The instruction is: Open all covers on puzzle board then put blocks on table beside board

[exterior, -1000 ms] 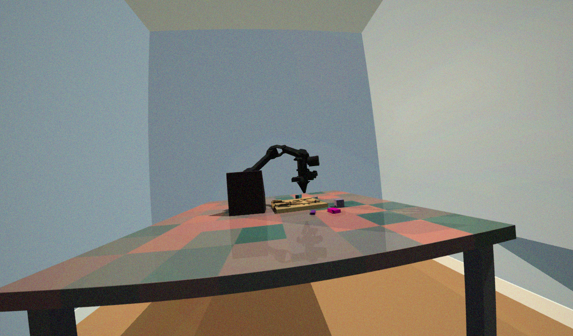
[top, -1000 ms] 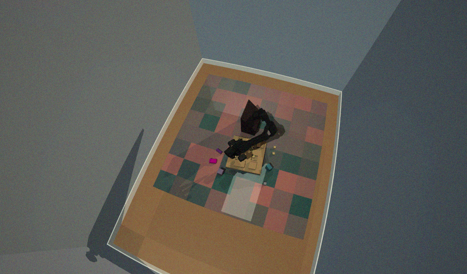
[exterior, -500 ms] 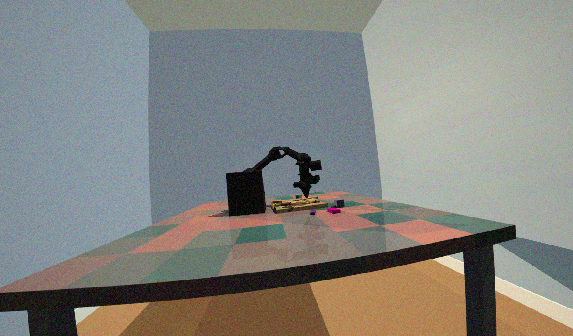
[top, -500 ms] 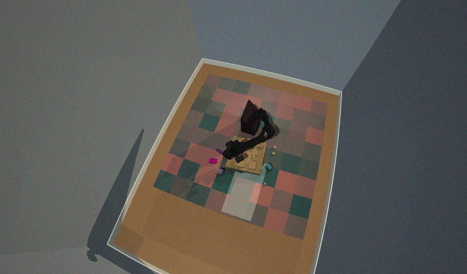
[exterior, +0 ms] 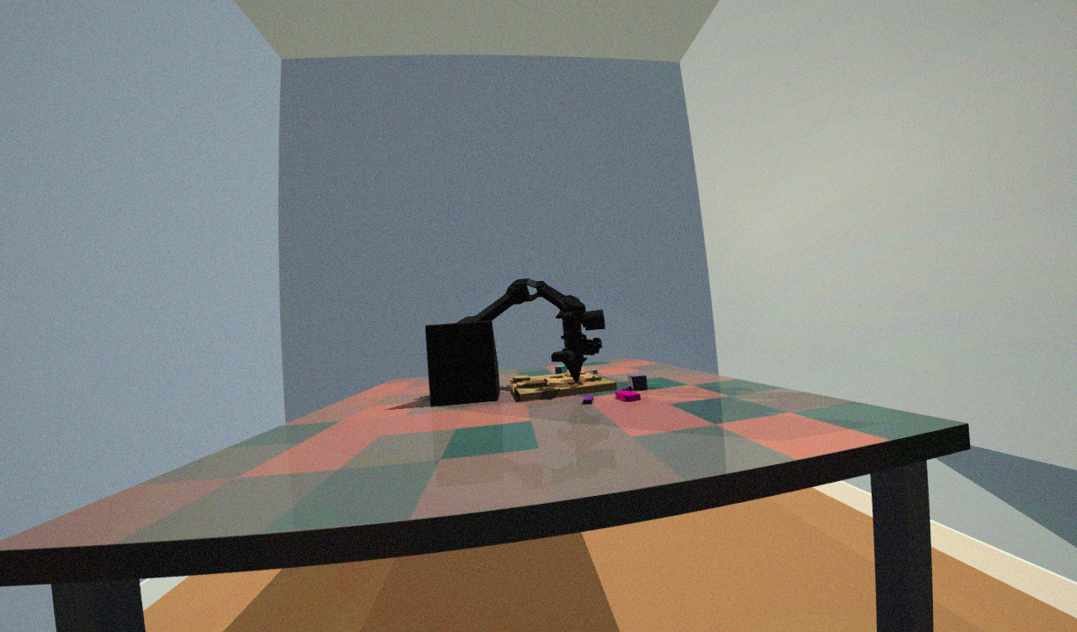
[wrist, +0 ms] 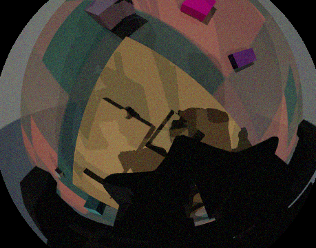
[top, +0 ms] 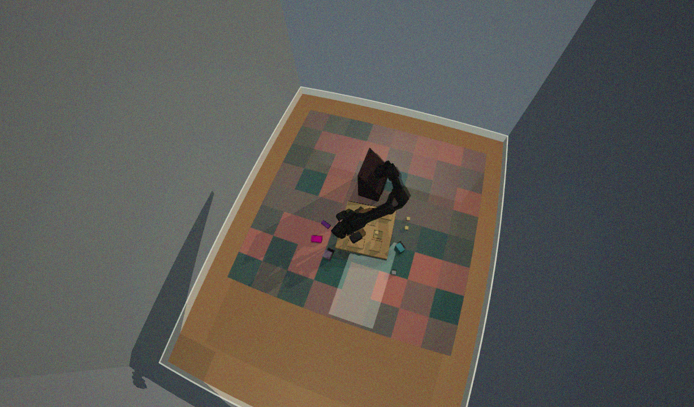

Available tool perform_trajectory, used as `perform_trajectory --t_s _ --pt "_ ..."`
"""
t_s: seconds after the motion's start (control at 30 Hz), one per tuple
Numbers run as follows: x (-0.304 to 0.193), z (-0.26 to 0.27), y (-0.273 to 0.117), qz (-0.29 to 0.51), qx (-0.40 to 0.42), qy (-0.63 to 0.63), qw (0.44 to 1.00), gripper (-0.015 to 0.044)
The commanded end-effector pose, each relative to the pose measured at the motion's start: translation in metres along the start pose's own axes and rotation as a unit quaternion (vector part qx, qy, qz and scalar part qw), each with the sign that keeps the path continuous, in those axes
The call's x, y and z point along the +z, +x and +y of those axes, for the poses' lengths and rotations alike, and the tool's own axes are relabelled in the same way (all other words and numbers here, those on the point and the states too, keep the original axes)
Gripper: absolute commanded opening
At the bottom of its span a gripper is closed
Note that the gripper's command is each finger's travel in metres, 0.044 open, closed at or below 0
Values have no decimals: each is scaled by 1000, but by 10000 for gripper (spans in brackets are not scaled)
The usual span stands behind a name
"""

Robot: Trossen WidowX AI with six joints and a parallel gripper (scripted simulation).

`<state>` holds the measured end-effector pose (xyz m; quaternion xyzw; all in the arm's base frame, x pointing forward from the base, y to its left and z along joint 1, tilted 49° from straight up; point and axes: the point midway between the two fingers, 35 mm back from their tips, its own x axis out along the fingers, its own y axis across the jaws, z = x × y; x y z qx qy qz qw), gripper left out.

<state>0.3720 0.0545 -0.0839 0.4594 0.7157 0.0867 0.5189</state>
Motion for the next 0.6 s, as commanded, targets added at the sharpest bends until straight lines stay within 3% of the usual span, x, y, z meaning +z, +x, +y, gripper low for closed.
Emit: perform_trajectory --t_s 0.0,0.57 --pt "-2 -1 6 3 1 5 1000 0" --pt "-4 3 11 4 1 5 1000 0"
